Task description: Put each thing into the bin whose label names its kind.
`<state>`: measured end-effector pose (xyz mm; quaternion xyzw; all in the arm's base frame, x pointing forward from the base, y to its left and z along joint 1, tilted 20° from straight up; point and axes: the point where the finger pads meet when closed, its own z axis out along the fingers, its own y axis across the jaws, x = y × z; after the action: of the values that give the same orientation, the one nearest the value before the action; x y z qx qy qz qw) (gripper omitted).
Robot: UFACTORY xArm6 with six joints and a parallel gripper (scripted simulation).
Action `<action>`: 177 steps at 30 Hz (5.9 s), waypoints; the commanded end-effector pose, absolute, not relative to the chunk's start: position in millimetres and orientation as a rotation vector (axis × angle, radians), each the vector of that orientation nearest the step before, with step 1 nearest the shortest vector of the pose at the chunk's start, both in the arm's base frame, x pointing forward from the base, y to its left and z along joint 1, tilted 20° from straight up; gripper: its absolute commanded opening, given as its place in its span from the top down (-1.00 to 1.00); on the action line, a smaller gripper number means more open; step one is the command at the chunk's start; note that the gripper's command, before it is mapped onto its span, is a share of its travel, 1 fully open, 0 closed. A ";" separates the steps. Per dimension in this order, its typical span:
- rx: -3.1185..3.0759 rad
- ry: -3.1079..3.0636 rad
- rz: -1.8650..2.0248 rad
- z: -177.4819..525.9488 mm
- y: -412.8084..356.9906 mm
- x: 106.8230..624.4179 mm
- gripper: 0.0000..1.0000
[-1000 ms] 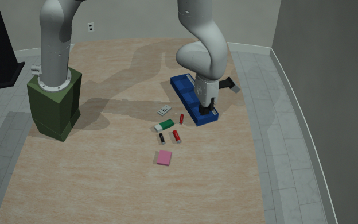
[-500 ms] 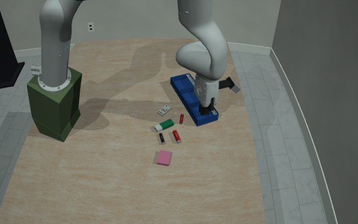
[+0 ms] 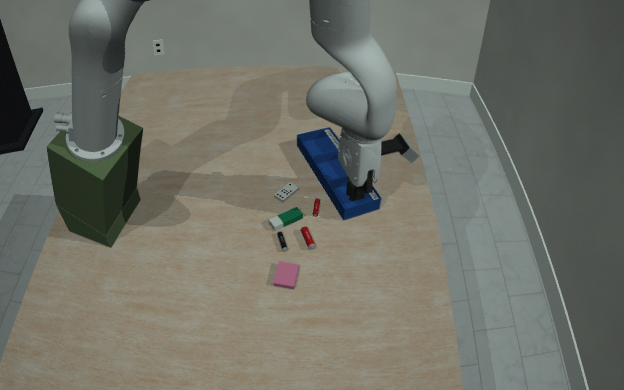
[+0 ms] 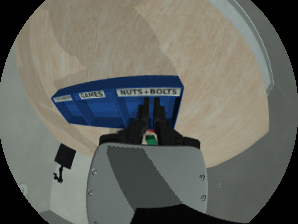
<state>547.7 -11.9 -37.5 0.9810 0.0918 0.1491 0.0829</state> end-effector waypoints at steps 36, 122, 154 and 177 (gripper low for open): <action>2.928 0.274 0.450 -4.7 -7.1 538.6 0.85; 2.929 0.274 0.450 -53.6 68.7 530.7 0.85; 2.929 0.274 0.450 -33.6 71.6 524.1 0.85; 2.929 0.274 0.450 -17.1 103.6 510.2 0.85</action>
<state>511.4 91.2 -16.2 0.9812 0.0920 0.1482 0.0824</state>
